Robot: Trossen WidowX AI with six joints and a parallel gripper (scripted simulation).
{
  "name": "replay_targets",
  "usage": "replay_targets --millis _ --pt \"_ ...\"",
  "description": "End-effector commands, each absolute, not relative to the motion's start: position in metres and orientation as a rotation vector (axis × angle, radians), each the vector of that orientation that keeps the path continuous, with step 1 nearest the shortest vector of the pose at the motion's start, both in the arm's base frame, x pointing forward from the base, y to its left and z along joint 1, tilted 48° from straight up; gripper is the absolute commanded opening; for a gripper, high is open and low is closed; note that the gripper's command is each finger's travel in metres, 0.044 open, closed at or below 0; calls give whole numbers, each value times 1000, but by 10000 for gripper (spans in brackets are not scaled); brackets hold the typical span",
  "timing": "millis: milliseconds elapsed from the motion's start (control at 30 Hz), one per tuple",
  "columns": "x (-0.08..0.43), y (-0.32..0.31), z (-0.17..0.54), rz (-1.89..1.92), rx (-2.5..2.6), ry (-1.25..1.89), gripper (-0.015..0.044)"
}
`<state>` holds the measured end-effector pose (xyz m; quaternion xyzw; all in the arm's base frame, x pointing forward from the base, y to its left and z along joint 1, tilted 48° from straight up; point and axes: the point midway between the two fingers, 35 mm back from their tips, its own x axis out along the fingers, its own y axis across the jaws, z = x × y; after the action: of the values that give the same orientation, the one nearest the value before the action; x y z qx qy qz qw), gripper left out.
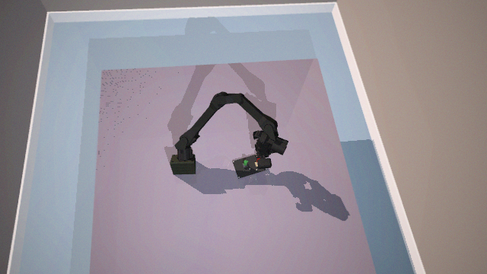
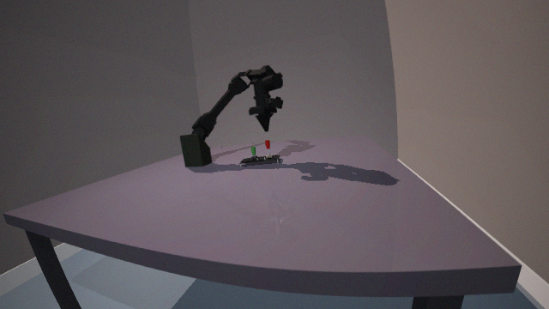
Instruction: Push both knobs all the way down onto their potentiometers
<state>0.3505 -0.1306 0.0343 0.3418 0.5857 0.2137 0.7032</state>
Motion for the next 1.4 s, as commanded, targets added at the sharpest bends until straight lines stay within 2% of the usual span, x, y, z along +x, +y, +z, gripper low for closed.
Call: replay_targets --millis 0,1367 --pt "351 -123 27 479 777 1317 0" --pt "356 -106 11 480 777 1317 0"
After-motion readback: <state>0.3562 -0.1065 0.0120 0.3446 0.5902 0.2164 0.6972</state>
